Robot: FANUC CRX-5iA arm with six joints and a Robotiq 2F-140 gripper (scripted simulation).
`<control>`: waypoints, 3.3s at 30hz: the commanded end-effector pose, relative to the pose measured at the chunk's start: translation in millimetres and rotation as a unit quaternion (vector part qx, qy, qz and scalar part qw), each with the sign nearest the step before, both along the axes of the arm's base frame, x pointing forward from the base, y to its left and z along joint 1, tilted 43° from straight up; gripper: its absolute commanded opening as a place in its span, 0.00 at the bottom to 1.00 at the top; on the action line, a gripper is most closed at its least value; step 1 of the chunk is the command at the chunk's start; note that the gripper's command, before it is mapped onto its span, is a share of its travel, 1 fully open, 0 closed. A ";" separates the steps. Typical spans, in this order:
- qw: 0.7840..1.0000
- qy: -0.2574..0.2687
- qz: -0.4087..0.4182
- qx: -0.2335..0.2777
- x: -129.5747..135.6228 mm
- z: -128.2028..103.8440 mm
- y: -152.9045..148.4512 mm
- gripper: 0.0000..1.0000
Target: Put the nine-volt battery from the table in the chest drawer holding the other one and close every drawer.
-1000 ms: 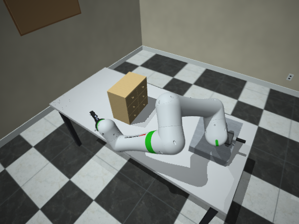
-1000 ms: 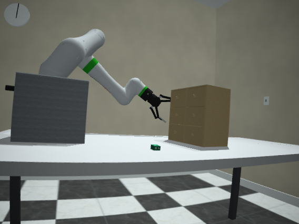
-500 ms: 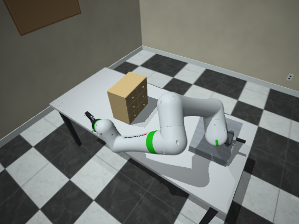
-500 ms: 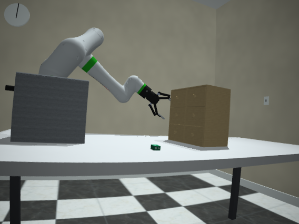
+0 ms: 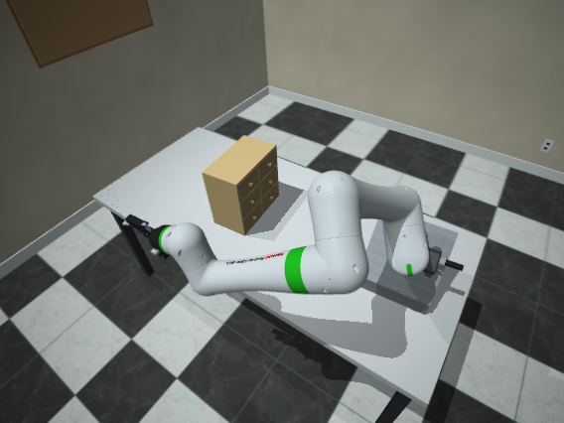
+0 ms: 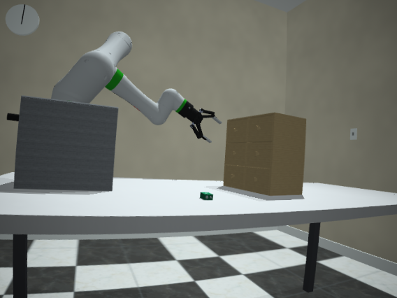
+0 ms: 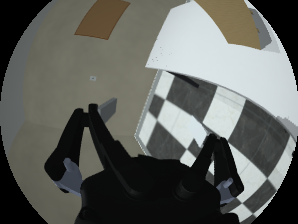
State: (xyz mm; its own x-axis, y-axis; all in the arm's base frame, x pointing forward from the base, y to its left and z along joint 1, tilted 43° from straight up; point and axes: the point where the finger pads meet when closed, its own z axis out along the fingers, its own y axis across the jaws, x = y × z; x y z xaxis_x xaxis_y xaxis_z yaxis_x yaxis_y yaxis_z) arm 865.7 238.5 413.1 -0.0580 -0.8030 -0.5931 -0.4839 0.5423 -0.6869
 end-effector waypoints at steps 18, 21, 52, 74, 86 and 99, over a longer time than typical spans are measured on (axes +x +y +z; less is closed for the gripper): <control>0.974 -0.199 0.079 -0.072 -49.7 252.4 8.6 1.00; 0.968 -0.221 0.084 -0.081 -59.0 279.2 7.3 1.00; 0.916 0.106 0.028 -0.386 -41.6 -29.7 -292.5 1.00; 0.862 0.360 -0.005 -0.356 -164.8 -195.3 -472.0 1.00; 0.852 0.494 -0.125 -0.122 -265.4 -287.5 -522.9 1.00; 0.720 0.612 -0.245 0.216 -378.1 -354.5 -517.4 1.00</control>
